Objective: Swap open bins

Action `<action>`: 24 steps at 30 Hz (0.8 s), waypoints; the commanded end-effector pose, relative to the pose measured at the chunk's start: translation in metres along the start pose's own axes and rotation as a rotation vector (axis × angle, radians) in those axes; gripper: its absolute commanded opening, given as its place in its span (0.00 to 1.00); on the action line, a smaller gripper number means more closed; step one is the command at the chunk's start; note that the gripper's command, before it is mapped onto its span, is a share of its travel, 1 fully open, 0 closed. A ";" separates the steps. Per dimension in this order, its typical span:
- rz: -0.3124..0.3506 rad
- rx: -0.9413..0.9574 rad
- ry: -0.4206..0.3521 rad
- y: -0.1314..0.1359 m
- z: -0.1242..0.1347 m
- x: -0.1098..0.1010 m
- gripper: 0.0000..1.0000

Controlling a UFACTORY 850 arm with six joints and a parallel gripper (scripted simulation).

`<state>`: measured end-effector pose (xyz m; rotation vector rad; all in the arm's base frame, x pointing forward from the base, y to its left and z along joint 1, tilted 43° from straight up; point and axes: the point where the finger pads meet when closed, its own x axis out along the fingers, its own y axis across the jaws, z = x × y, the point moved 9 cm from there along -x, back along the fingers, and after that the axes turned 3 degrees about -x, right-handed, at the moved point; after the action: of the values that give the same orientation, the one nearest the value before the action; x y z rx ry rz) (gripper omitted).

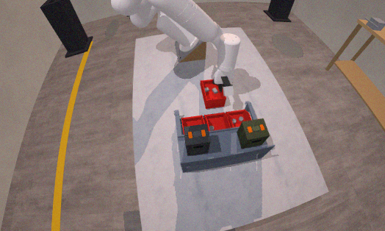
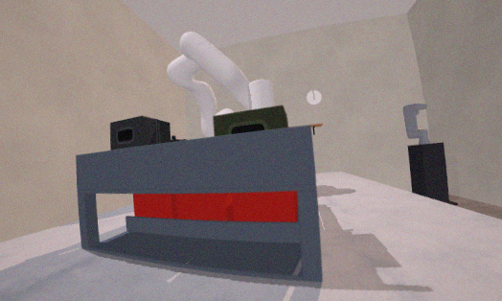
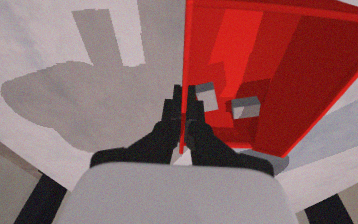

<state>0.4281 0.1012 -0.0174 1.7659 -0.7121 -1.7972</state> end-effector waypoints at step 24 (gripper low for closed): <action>-0.001 0.001 0.002 0.000 -0.001 0.004 0.00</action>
<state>0.4281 0.0990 -0.0197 1.7661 -0.7121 -1.7970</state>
